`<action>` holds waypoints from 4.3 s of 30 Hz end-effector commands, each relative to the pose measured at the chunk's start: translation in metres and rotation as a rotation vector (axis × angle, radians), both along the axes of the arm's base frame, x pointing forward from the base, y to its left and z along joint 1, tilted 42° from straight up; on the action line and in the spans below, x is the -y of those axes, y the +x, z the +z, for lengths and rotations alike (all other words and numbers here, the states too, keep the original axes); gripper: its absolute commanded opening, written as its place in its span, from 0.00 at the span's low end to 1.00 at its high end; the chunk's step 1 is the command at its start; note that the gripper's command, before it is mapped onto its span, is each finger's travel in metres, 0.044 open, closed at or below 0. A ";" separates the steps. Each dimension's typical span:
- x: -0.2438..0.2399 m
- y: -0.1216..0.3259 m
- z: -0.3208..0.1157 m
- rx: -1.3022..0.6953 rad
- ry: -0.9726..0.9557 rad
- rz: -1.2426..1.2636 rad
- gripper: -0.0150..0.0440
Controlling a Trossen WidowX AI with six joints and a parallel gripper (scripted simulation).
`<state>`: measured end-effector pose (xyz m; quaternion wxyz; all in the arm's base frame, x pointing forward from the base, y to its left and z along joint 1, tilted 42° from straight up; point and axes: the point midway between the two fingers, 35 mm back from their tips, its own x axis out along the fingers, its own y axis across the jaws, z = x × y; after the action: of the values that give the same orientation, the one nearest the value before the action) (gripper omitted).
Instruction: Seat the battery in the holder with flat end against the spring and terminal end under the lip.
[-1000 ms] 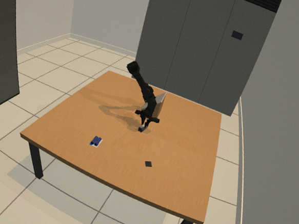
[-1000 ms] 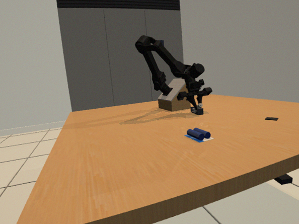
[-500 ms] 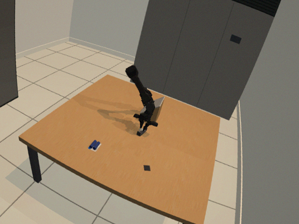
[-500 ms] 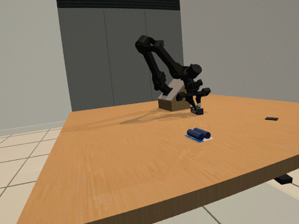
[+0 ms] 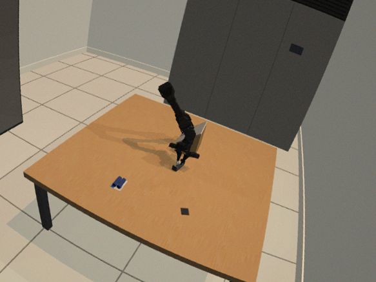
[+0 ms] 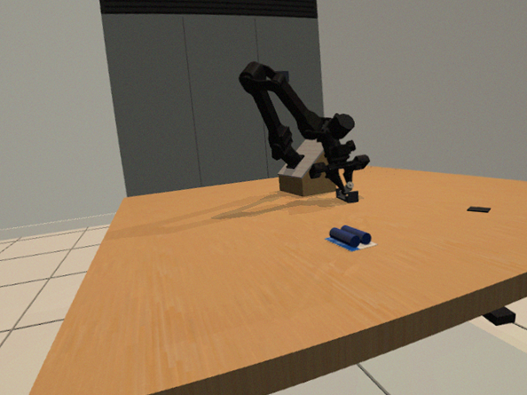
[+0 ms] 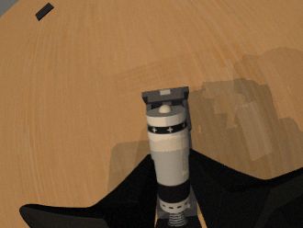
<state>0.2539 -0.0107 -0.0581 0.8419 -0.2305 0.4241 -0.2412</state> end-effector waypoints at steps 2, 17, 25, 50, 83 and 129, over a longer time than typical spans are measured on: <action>0.001 -0.008 -0.002 -0.011 0.001 0.000 0.37; 0.000 -0.010 -0.004 -0.024 0.011 -0.005 0.37; 0.000 -0.006 -0.007 -0.058 0.023 -0.027 0.37; 0.002 0.004 -0.013 -0.170 0.059 -0.117 0.37; 0.010 0.006 -0.010 -0.330 0.119 -0.276 0.37; 0.016 0.023 -0.004 -0.402 0.173 -0.333 0.37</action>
<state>0.2757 -0.0264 -0.0622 0.7058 -0.1258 0.6338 -0.2903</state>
